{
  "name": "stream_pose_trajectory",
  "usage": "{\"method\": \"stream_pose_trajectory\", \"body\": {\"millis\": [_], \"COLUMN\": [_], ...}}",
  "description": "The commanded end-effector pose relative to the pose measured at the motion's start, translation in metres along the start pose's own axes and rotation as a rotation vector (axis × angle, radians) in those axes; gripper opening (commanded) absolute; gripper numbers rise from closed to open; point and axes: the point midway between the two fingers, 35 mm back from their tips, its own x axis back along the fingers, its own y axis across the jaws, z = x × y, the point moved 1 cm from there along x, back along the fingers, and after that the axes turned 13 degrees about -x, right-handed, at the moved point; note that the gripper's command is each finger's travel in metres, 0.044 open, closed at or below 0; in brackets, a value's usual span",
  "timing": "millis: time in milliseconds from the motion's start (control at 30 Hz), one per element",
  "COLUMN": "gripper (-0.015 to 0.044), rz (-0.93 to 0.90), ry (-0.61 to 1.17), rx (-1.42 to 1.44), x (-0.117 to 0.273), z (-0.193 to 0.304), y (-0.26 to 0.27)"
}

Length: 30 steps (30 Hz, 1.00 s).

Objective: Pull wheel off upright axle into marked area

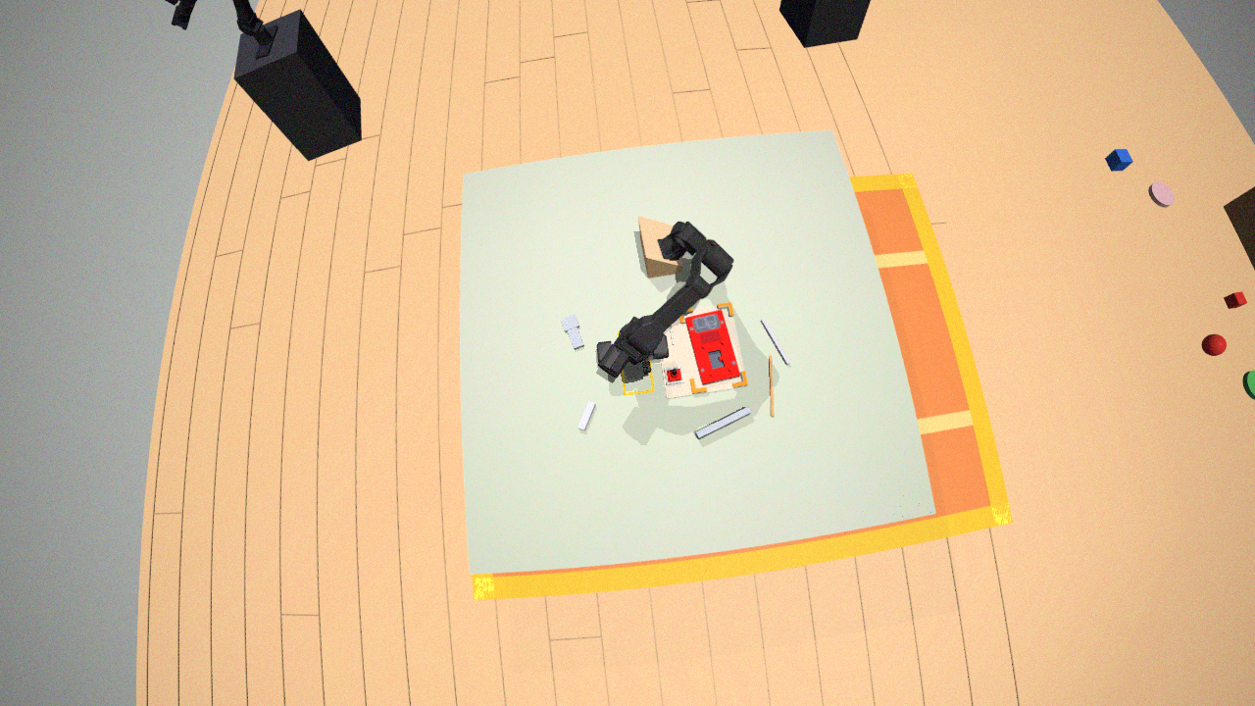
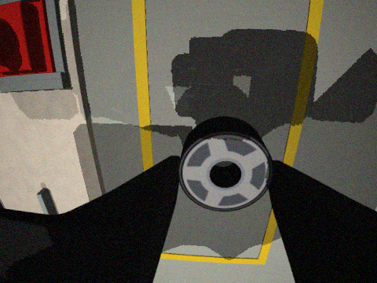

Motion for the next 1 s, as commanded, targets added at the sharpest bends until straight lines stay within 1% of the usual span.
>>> {"method": "stream_pose_trajectory", "body": {"millis": [0, 100, 133, 467, 500, 700, 833, 867, 967], "gripper": [0.0, 0.0, 0.0026, 0.0289, 0.03, 0.03, 0.03, 0.0326, 0.0405], "rz": [-0.006, -0.006, -0.002, -0.002, -0.002, -0.003, -0.003, -0.005, -0.001], "ry": [-0.003, -0.003, 0.005, 0.005, 0.004, -0.003, -0.003, -0.011, -0.008], "rx": [-0.003, -0.003, -0.001, -0.001, -0.002, -0.003, -0.004, -0.006, -0.008], "x": [-0.015, -0.015, -0.011, -0.008, -0.003, 0.048, 0.05, 0.042, 0.063], "z": [0.001, 0.001, 0.002, 0.002, 0.001, 0.002, 0.002, 0.002, 0.03], "y": [0.001, 0.001, 0.001, 0.001, 0.0, 0.0, 0.0, 0.0, 0.004]}}
